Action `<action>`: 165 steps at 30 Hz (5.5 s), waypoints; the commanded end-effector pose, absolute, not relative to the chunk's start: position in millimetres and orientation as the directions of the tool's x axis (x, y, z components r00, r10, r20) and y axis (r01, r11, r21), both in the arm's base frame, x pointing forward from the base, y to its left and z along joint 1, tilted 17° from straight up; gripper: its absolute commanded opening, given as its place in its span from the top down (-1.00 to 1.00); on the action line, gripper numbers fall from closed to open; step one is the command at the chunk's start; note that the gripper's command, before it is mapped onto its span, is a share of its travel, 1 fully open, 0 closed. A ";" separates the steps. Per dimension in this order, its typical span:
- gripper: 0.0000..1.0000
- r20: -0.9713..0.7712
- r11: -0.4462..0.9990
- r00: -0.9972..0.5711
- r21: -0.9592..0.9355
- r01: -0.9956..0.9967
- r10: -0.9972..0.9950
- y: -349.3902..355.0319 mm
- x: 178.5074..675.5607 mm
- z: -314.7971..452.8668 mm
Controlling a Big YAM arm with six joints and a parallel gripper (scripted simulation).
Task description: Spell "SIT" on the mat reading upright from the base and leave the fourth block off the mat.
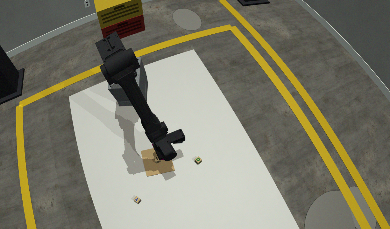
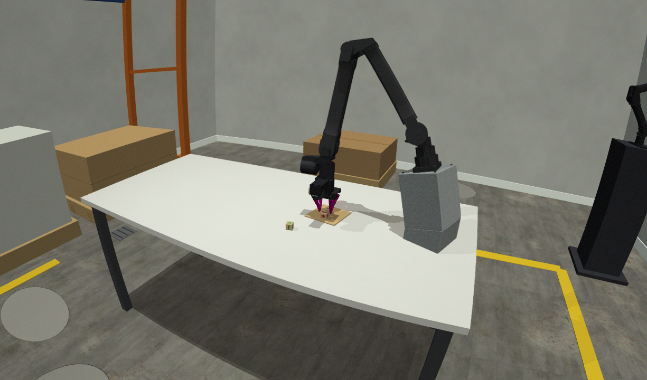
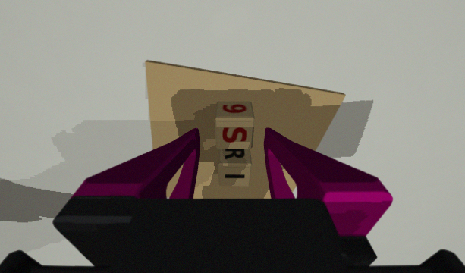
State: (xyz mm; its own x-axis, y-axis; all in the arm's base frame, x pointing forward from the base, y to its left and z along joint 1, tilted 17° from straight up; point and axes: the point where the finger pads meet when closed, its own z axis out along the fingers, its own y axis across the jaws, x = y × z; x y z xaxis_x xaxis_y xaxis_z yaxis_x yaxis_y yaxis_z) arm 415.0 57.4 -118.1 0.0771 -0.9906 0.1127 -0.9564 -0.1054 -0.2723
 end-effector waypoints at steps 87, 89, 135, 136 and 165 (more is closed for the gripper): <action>-1.00 -0.070 0.470 -0.472 -0.297 -0.831 -0.879 -33.1 517.8 -14.3; -1.00 -0.105 0.568 -0.564 -0.292 -0.770 -0.819 -61.9 539.7 -6.8; -0.20 -0.194 0.833 -0.815 -0.228 -0.504 -0.546 -133.8 571.5 7.1; -0.20 -0.194 0.833 -0.815 -0.228 -0.504 -0.546 -133.8 571.6 7.1; -0.20 -0.221 0.831 -0.807 -0.254 -0.494 -0.547 -139.1 591.3 -7.4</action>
